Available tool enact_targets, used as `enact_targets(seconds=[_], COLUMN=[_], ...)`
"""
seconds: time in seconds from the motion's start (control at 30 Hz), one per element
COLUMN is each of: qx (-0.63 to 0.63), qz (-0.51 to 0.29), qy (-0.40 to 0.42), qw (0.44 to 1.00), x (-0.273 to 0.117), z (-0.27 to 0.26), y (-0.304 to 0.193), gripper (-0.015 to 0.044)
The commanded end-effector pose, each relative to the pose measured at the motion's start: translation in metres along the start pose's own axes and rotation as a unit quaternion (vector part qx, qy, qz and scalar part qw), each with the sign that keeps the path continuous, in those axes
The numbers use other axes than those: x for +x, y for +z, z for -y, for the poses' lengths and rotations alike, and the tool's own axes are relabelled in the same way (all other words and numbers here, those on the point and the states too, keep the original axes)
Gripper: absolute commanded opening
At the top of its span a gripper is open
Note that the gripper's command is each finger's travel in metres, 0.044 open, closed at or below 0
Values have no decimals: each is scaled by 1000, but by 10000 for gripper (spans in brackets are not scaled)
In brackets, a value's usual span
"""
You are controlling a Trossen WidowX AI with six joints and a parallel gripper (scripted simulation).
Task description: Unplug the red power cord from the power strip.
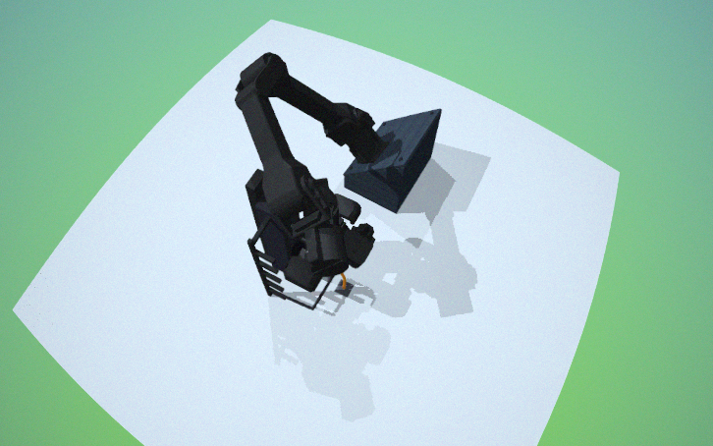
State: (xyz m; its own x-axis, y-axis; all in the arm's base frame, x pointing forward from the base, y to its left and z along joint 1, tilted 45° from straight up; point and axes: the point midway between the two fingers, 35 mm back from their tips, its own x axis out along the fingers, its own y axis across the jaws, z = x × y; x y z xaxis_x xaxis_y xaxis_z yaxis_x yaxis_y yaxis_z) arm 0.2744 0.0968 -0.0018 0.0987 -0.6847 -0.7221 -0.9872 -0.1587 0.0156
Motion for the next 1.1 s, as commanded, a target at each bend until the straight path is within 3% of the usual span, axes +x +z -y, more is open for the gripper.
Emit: enact_targets(seconds=[0.0, 0.2, 0.33, 0.6, 1.07], qx=[-3, -3, 0, 0, -1], qz=[-4, -4, -1, -1, 0], qy=[3, 3, 2, 2, 2], qw=[1000, 1000, 1000, 1000, 1000], x=[6, 6, 4, 4, 3], z=[-2, -2, -1, -1, 1], y=[-2, -2, -1, -1, 18], gripper=[160, 160, 55, 2, 0])
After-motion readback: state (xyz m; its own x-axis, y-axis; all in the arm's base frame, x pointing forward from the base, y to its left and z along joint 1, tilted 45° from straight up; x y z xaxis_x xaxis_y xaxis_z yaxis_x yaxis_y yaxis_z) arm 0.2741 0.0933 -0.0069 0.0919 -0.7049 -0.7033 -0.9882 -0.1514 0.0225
